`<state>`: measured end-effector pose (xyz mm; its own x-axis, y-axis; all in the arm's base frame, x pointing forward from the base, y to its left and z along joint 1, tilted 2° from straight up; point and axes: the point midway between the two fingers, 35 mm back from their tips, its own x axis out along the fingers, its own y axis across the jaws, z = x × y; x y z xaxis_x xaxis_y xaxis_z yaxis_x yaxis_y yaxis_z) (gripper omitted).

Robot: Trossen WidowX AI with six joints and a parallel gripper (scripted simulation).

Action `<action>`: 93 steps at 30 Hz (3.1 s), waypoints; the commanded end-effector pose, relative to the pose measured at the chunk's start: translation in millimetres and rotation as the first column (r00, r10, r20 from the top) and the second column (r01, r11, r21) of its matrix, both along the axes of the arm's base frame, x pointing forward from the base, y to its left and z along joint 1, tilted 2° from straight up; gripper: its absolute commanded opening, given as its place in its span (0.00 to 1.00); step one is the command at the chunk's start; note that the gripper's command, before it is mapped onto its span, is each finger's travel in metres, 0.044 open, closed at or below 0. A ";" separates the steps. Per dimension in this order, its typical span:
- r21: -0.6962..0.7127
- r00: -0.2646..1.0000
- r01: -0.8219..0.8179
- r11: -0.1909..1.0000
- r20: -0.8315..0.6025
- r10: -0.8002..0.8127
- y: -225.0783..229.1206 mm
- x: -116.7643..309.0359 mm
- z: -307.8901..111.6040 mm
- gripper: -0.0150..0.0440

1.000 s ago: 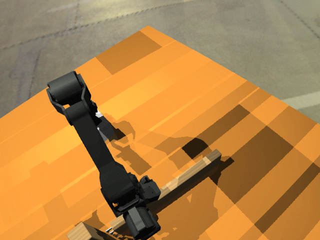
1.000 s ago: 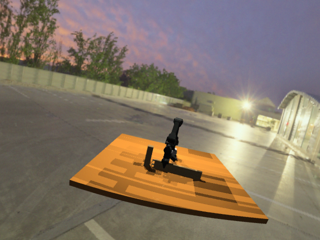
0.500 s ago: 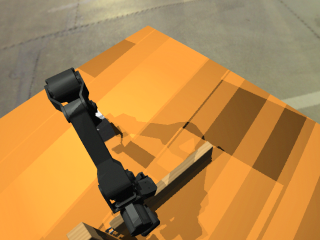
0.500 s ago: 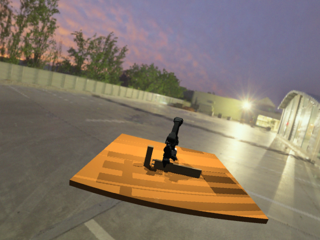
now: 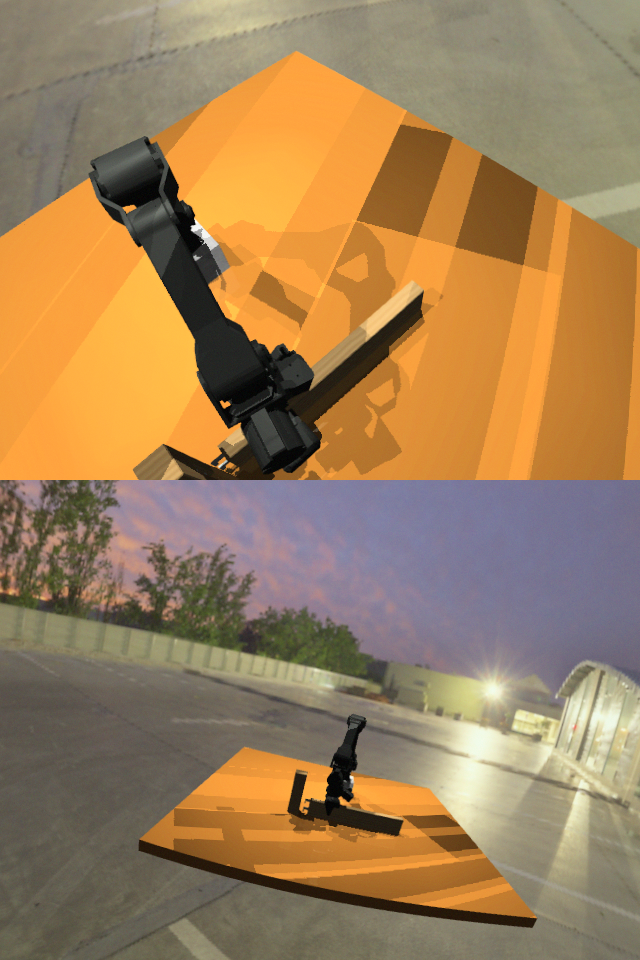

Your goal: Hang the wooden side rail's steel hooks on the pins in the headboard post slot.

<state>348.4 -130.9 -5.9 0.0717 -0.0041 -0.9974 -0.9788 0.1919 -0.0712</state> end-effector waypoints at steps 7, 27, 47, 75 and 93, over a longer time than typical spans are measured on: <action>0.000 1.000 -0.021 1.000 0.000 0.021 0.1 0.5 2.0 0.25; 0.000 1.000 -0.021 1.000 0.000 0.021 0.1 0.3 5.3 0.25; 0.000 1.000 -0.021 1.000 0.000 0.021 0.1 0.1 8.7 0.25; 0.000 1.000 -0.021 1.000 0.000 0.021 0.1 -0.2 13.3 0.25; 0.000 1.000 -0.021 1.000 0.000 0.021 0.1 -0.4 16.3 0.25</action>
<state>345.2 -129.9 2.7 0.0538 0.0029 -0.9985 -0.9823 0.1800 -0.0524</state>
